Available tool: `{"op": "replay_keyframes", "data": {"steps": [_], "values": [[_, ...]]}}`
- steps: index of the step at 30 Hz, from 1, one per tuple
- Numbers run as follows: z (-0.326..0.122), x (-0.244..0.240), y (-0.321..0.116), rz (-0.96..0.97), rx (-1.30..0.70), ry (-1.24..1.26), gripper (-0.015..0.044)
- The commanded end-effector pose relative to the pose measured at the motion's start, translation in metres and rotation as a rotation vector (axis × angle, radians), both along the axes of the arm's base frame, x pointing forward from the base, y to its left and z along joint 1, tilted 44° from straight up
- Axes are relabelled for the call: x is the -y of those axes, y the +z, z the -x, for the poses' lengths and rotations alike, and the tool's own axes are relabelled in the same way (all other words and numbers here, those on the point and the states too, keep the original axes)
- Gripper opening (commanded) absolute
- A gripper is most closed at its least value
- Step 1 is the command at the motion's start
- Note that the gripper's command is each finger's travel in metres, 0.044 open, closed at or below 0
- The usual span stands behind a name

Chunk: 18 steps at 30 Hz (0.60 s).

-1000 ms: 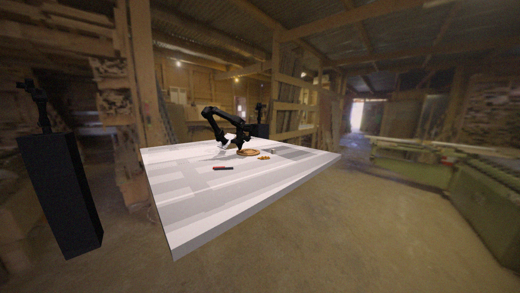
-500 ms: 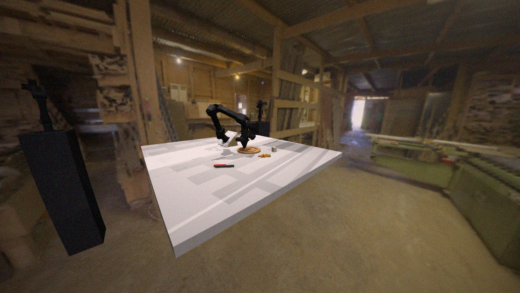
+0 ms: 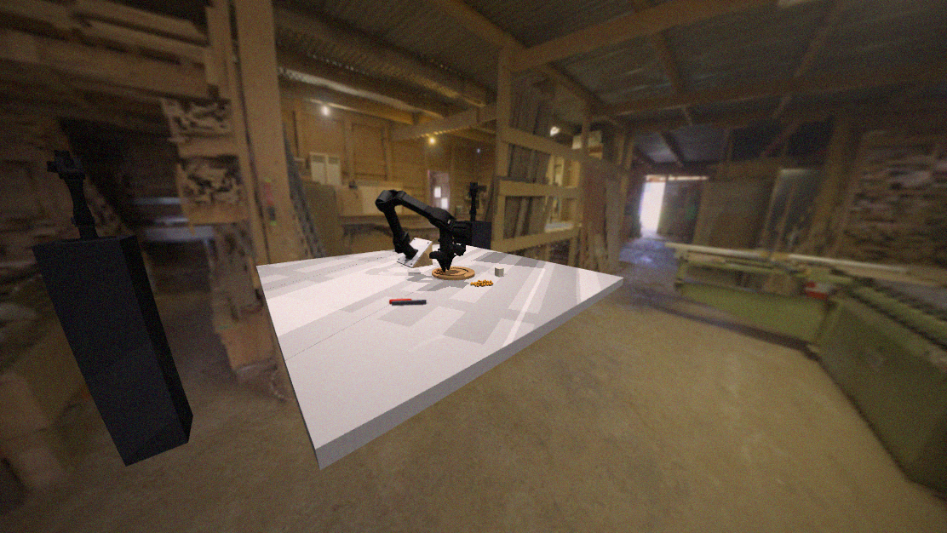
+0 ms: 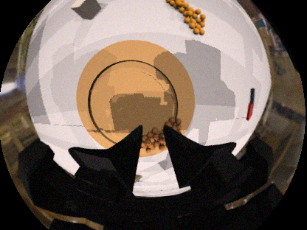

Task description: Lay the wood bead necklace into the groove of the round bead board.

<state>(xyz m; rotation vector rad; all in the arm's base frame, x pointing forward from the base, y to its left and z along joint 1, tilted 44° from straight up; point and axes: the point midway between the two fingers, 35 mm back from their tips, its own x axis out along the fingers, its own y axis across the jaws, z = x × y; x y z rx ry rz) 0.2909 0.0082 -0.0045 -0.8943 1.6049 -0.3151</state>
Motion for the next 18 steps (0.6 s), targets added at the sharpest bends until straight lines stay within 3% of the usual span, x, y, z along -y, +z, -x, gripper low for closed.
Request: {"op": "replay_keyframes", "data": {"steps": [1, 9, 18], "values": [[-0.0001, -0.0002, 0.0003, 0.0, 0.0, 0.0, 0.0236], [0.0011, -0.002, 0.0016, 0.0, -0.006, 0.001, 0.044], [0.0011, -0.0054, 0.0051, 0.0, -0.004, 0.0, 0.044]]}}
